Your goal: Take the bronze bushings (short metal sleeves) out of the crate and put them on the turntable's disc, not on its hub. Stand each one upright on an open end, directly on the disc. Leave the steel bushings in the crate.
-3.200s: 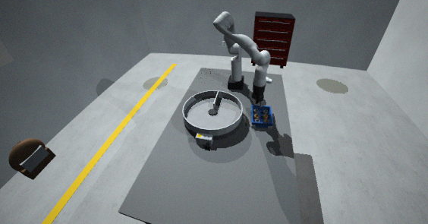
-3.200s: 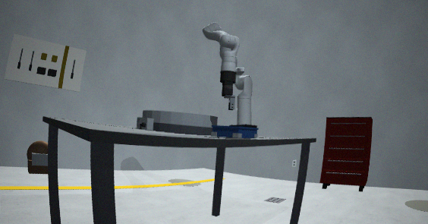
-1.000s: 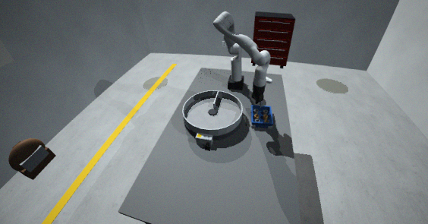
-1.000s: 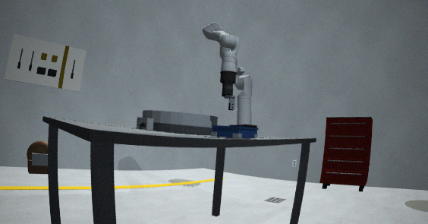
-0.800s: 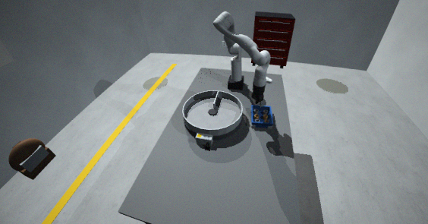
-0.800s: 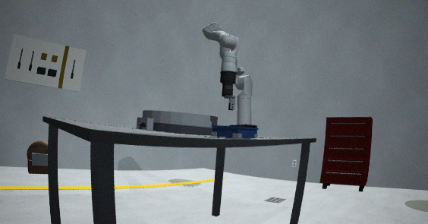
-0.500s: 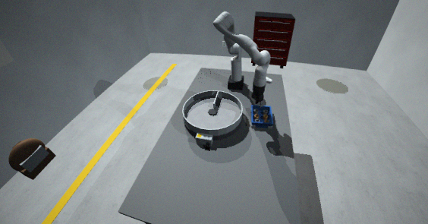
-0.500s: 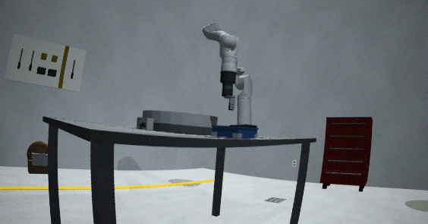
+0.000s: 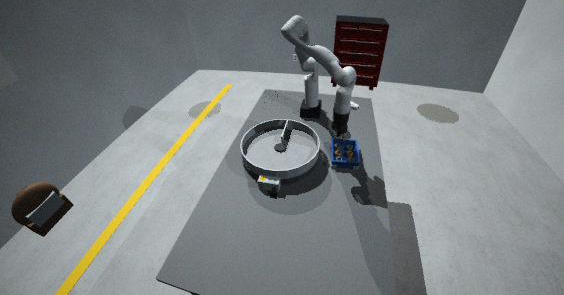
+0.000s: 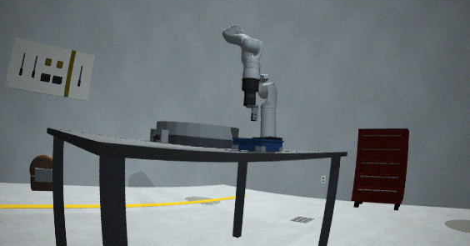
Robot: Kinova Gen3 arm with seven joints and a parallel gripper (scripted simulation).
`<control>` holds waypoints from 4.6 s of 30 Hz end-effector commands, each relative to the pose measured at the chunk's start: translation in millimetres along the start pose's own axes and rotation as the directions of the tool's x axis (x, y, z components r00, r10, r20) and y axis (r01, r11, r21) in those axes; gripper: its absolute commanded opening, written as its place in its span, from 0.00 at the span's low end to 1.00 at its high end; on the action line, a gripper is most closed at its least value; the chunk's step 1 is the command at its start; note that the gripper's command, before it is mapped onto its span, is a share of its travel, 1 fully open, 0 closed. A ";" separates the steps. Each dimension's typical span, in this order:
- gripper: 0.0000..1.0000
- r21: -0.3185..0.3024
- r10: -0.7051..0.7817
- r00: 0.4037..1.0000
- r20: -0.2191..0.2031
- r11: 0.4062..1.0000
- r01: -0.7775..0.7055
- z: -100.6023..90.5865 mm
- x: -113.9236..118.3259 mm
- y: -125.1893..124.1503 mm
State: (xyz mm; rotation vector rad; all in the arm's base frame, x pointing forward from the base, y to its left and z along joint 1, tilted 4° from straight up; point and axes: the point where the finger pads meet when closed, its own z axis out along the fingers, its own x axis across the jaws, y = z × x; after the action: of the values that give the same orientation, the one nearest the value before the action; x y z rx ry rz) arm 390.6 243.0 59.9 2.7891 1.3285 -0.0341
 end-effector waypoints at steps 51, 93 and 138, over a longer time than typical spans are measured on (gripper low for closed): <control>0.76 0.000 0.003 1.000 0.006 1.000 -0.003 0.8 -2.8 2.7; 0.76 0.000 0.003 1.000 0.006 1.000 -0.003 75.4 -3.8 3.0; 0.76 -0.001 0.006 1.000 0.002 1.000 -0.006 77.0 1.7 1.1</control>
State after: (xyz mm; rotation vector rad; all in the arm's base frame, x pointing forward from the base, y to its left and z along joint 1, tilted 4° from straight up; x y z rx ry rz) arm 391.7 234.6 -15.6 2.7827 1.3323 -0.0423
